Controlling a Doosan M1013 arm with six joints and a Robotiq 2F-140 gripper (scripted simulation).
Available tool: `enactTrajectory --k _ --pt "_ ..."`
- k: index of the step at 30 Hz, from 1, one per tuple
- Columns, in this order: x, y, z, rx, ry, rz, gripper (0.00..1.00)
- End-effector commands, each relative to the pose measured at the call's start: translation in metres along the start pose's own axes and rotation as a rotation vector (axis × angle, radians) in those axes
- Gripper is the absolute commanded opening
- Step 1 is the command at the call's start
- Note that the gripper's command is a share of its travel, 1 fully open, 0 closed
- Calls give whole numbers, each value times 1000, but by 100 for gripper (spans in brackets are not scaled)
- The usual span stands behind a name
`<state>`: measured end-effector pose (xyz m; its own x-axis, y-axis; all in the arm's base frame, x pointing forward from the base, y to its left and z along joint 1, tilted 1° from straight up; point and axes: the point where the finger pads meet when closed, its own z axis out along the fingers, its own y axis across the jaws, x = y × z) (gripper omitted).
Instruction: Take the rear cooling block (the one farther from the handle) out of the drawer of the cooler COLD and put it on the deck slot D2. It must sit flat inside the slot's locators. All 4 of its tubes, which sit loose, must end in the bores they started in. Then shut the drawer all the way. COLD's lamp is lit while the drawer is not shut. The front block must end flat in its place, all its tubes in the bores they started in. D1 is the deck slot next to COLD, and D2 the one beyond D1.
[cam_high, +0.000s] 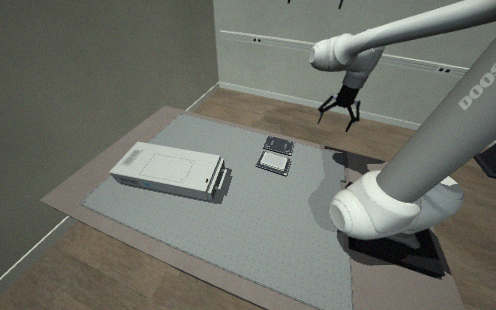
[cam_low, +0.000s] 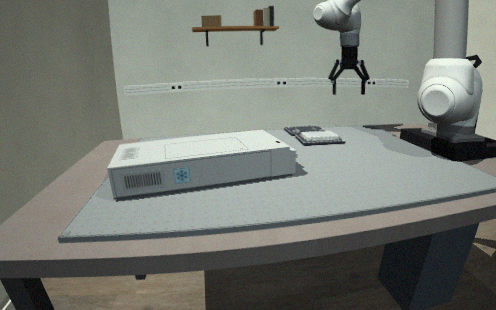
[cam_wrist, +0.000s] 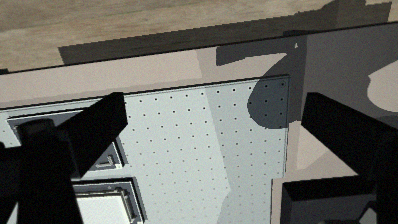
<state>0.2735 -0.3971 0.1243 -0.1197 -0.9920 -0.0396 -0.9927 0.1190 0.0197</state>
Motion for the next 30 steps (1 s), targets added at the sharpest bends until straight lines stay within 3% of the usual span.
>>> enactTrajectory --k 1,17,18,30 --pt "0 0 0 1 0 0 100" --pt "0 0 0 1 0 0 100" --pt "-3 -4 -2 0 2 -34 35" --pt "-36 -37 -14 -4 10 -256 35"
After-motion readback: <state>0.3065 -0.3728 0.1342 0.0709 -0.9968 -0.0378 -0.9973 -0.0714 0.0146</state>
